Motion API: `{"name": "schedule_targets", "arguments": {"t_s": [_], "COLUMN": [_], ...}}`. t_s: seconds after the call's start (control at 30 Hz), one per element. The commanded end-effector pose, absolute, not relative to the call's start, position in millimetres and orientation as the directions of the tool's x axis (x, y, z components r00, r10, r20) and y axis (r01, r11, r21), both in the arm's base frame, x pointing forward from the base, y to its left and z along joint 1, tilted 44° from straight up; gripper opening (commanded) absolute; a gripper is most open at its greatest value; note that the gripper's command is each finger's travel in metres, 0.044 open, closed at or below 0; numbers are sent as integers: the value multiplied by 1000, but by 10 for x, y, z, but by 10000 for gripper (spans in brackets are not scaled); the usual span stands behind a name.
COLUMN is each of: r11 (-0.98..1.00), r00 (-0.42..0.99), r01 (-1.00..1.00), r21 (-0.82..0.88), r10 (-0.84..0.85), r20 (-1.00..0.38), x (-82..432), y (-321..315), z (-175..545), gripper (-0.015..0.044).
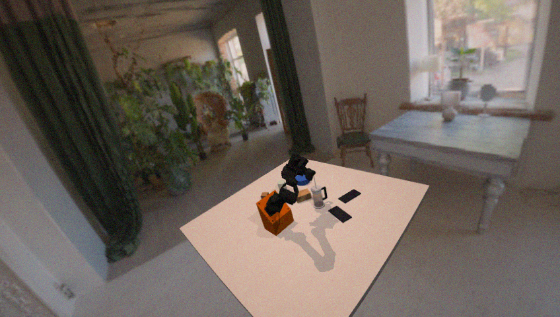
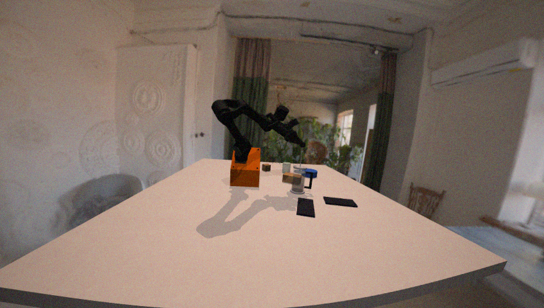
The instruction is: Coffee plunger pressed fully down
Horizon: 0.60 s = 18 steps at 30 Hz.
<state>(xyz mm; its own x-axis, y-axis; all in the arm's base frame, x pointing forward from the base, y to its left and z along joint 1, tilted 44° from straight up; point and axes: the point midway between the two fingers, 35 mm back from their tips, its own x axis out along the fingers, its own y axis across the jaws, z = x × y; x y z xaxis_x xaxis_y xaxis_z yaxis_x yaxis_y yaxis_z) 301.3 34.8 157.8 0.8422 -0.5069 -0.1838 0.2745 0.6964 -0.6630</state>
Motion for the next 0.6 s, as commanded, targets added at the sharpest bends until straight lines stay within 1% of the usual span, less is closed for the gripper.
{"name": "schedule_targets", "arguments": {"t_s": [0.0, 0.57], "r11": [696, 699], "r00": [843, 841], "r01": [273, 270], "r21": [-664, -662], "r10": [-506, -506], "r20": [-184, -191], "x": [3016, 3089], "y": [344, 198], "z": [1569, 1360], "gripper": [126, 126]}}
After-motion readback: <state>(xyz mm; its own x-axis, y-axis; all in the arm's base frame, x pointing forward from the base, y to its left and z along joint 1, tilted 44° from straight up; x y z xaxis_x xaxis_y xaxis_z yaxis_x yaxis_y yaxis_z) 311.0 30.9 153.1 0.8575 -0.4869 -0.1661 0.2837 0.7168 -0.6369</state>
